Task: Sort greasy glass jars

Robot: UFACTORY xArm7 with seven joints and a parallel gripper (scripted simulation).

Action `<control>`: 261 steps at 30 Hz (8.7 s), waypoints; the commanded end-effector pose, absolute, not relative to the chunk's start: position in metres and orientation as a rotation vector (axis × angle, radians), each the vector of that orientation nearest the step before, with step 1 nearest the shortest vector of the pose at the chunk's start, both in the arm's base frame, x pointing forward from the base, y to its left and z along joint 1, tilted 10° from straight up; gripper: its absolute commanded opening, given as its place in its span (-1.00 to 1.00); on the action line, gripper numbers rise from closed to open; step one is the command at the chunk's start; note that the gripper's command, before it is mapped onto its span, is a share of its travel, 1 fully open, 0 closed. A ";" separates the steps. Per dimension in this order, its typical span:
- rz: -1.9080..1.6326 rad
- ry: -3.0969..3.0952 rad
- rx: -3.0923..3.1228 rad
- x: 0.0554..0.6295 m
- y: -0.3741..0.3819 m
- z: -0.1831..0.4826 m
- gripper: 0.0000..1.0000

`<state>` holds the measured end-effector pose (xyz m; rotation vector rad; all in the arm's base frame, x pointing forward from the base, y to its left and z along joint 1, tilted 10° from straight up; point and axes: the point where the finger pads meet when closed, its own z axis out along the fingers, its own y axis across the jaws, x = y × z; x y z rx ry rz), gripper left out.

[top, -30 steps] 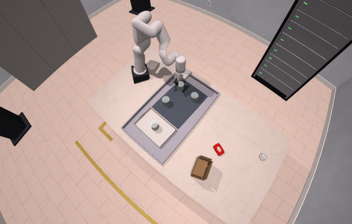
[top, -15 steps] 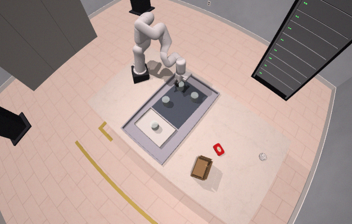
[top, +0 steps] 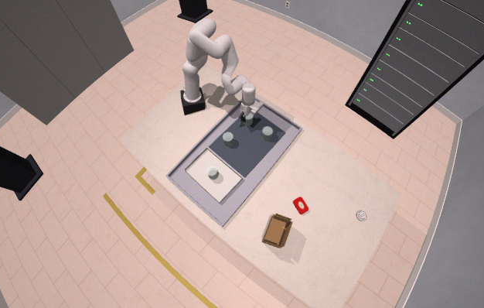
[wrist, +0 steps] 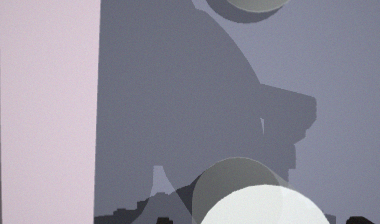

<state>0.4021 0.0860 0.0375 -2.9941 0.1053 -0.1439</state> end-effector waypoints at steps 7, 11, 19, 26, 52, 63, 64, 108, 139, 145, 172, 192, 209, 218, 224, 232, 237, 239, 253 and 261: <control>-0.150 0.106 -2.993 0.406 0.089 0.018 1.00; -0.150 0.106 -2.993 0.406 0.089 0.016 1.00; -0.150 0.106 -2.993 0.406 0.089 0.016 0.82; -0.150 0.106 -2.993 0.406 0.089 0.016 0.82; -0.150 0.106 -2.993 0.406 0.089 0.016 0.70; -0.150 0.106 -2.993 0.406 0.089 0.016 0.70; -0.150 0.106 -2.993 0.406 0.089 0.016 0.70; -0.150 0.106 -2.993 0.406 0.089 0.016 0.52; -0.150 0.106 -2.993 0.406 0.089 0.016 0.40; -0.150 0.106 -2.993 0.406 0.089 0.016 0.40; -0.150 0.106 -2.993 0.406 0.089 0.016 -1.00; -0.150 0.106 -2.993 0.403 0.085 0.047 -1.00; -0.150 0.106 -2.993 0.399 0.079 0.086 -1.00; -0.150 0.106 -2.993 0.397 0.077 0.104 -1.00; -0.150 0.106 -2.993 0.395 0.075 0.119 -1.00; -0.150 0.106 -2.993 0.393 0.072 0.137 -1.00; -0.150 0.106 -2.993 0.392 0.071 0.147 -1.00; -0.150 0.106 -2.993 0.394 0.064 0.147 -1.00; -0.150 0.106 -2.993 0.406 0.027 0.143 -1.00; -0.150 0.106 -2.993 0.414 0.001 0.140 -1.00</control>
